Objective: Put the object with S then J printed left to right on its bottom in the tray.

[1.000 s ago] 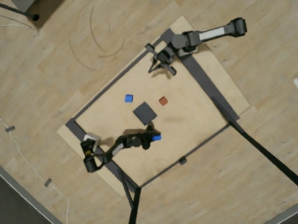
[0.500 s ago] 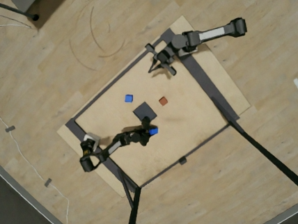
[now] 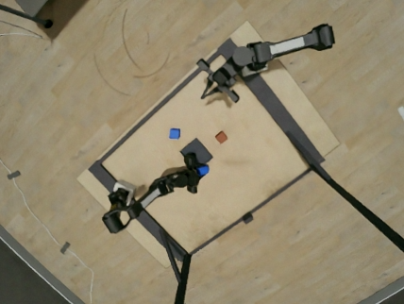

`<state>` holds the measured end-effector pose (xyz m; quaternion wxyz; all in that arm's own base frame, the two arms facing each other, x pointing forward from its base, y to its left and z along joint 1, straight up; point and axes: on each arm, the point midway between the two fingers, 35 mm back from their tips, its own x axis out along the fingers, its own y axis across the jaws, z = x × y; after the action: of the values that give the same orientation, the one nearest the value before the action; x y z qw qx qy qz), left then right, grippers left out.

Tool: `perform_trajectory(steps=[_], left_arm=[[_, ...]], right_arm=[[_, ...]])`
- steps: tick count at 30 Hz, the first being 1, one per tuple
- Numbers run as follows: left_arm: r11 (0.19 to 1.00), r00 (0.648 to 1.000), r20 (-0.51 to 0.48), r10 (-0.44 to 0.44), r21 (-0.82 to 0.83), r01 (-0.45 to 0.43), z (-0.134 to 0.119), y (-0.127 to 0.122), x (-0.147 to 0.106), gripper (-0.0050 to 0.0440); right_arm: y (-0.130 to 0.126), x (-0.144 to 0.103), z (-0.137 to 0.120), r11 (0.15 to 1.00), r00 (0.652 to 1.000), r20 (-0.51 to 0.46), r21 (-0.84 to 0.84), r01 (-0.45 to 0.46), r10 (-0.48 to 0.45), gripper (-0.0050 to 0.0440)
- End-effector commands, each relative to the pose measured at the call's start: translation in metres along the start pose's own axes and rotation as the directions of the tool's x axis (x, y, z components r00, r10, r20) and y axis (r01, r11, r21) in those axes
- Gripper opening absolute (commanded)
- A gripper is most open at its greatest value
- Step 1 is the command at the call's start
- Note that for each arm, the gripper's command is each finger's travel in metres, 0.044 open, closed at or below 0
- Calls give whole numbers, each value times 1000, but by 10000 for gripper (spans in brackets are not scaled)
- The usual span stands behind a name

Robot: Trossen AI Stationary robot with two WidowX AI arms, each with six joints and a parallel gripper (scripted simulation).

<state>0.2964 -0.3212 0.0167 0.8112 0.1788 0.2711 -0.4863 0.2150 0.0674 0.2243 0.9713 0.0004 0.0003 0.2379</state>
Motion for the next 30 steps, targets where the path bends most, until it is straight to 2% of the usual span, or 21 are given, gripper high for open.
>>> perform_trajectory(steps=[1,13,30], left_arm=[[996,999,-1,36,-80,-36,9,14,-11,159],[951,992,-96,85,-290,-110,-8,37,-28,159],[787,961,-240,138,-562,-253,-36,66,-58,159]], right_arm=[[1,-1,4,1000,1000,9,-6,-3,3,-50],[1,-1,4,1000,1000,9,-6,-3,3,-50],[1,-1,4,1000,1000,9,-6,-3,3,-50]])
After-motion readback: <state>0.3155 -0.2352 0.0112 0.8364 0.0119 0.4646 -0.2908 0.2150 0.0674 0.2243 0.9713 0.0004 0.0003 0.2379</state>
